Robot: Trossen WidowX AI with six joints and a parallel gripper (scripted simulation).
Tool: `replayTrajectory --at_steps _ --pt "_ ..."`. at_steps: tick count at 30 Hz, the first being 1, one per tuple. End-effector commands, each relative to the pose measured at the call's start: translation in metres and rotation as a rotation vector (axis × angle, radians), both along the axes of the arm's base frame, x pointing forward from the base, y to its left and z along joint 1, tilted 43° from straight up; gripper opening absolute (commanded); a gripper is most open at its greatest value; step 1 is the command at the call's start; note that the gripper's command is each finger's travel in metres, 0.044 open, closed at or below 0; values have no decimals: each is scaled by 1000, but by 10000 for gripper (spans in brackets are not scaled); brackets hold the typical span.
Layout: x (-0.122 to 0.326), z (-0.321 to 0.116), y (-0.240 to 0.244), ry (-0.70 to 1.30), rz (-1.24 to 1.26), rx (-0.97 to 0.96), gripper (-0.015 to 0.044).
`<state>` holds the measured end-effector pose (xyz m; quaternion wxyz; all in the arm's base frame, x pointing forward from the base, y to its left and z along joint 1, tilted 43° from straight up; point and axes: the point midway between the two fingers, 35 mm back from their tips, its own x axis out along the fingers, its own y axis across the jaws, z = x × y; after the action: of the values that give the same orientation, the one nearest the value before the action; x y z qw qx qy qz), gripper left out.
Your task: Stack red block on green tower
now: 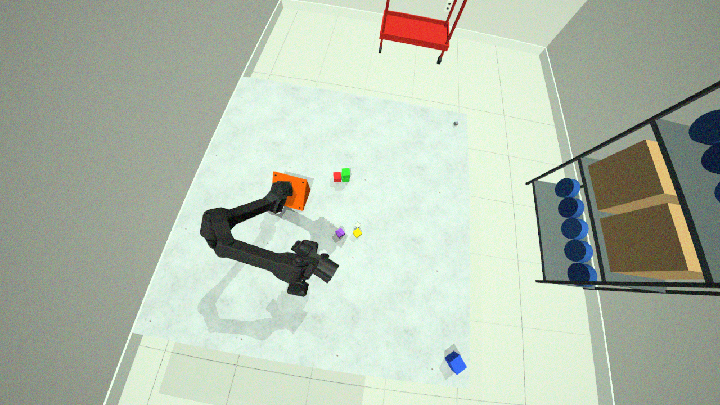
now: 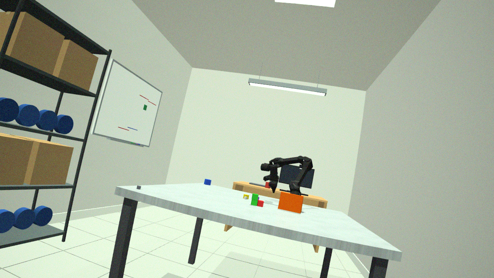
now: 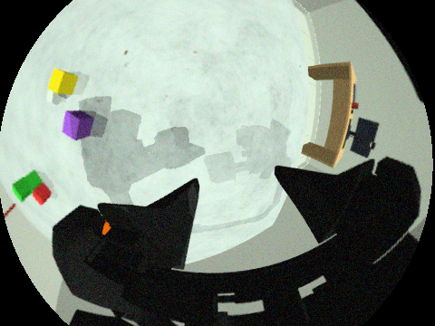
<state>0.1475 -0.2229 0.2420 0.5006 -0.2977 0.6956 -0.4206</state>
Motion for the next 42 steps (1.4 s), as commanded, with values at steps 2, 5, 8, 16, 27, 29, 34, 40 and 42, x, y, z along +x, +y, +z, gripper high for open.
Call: replayTrajectory --at_steps 2,5,8,16,27,29,34,40,42 --pt "6 -4 2 -7 11 8 440" --pt "29 -21 13 -32 56 46 440" --pt "52 -39 28 -55 99 87 440" --pt "100 -90 80 -98 192 195 440" --pt "129 -150 158 -37 311 316 440" --pt "130 -158 170 -29 321 329 440" --pt "129 -187 208 -22 328 371 440" --pt "116 -222 255 -11 317 406 440" --pt "109 -233 269 -6 311 412 440"
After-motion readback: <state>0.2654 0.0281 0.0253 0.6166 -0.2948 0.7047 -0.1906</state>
